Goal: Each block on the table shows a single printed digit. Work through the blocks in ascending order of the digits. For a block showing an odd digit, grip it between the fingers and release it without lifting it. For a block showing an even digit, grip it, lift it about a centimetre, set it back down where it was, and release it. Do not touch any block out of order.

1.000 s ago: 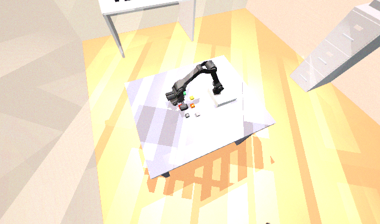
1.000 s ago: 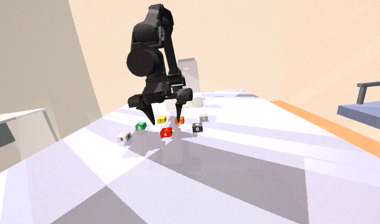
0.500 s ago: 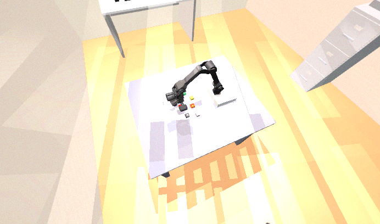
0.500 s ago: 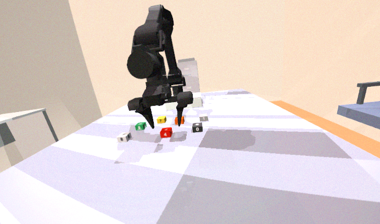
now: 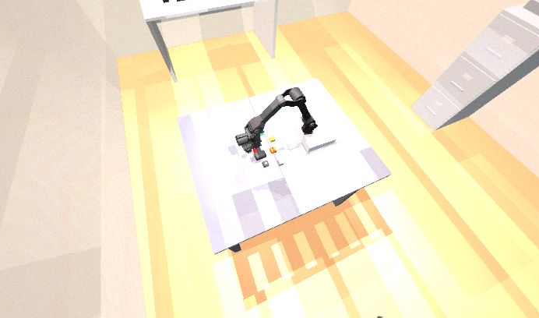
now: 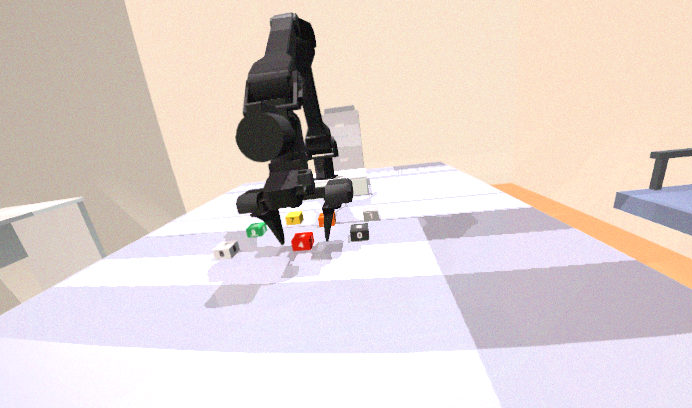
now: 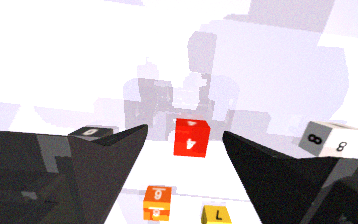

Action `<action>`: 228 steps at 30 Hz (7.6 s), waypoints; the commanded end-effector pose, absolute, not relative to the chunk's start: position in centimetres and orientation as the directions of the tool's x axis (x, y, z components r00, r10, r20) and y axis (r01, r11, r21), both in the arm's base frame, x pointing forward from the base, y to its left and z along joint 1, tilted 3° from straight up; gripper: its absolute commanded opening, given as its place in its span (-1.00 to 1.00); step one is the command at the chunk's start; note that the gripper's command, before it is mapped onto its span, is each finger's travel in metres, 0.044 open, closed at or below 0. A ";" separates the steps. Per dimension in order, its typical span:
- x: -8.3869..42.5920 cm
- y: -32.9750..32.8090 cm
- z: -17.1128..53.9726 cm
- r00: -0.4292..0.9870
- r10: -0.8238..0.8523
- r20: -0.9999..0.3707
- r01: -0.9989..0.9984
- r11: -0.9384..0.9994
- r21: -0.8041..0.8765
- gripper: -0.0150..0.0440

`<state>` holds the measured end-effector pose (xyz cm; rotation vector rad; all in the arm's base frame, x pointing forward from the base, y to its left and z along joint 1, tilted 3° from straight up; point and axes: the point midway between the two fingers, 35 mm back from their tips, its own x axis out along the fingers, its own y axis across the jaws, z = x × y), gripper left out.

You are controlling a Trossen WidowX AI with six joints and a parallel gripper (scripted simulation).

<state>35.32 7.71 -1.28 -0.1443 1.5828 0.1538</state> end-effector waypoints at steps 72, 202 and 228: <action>35.4 7.7 -1.4 -0.016 0.001 -1.000 -0.194 0.981 0.004 0.27; 25.4 8.4 0.1 -0.024 0.002 -1.000 -0.195 0.981 0.006 -0.08; 25.4 8.4 -1.4 -0.025 0.002 -1.000 -0.194 0.981 0.006 -0.08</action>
